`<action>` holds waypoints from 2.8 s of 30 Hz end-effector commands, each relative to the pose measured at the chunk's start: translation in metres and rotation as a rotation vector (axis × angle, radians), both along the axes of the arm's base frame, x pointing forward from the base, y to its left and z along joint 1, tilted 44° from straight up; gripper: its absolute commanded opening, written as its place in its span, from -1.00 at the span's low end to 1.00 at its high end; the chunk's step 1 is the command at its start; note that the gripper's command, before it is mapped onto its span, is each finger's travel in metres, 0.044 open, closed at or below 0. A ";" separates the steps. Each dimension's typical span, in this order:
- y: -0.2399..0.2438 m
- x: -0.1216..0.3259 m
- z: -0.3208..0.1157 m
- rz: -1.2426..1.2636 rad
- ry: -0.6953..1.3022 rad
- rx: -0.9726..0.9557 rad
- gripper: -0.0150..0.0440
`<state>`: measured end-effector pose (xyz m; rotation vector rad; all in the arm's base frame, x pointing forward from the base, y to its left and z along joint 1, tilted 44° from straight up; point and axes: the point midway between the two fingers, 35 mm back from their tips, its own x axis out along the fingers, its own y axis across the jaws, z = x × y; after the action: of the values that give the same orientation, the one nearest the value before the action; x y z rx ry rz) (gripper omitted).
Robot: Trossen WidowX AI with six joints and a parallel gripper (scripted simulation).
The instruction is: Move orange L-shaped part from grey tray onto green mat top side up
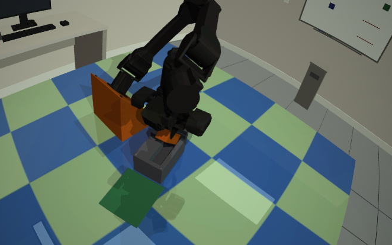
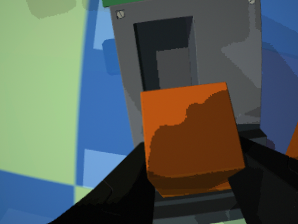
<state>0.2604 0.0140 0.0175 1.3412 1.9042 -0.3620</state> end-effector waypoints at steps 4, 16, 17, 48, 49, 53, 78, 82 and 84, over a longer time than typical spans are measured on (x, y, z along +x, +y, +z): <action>-0.008 0.002 0.010 0.000 -0.007 -0.003 -0.49; -0.021 0.005 0.023 0.000 -0.007 -0.003 -0.49; -0.022 0.005 0.024 0.000 -0.007 -0.003 -0.49; -0.071 0.033 -0.025 0.000 -0.010 -0.007 -0.49; -0.074 0.034 -0.027 0.000 -0.010 -0.007 -0.49; -0.084 0.040 -0.038 0.000 -0.011 -0.008 -0.49; -0.130 0.062 -0.087 0.000 -0.014 -0.013 -0.49; -0.126 0.062 -0.092 0.000 -0.014 -0.012 -0.49; -0.124 0.061 -0.094 0.000 -0.014 -0.012 -0.49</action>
<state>0.3230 -0.1131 -0.0723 1.3276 1.8844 -0.3585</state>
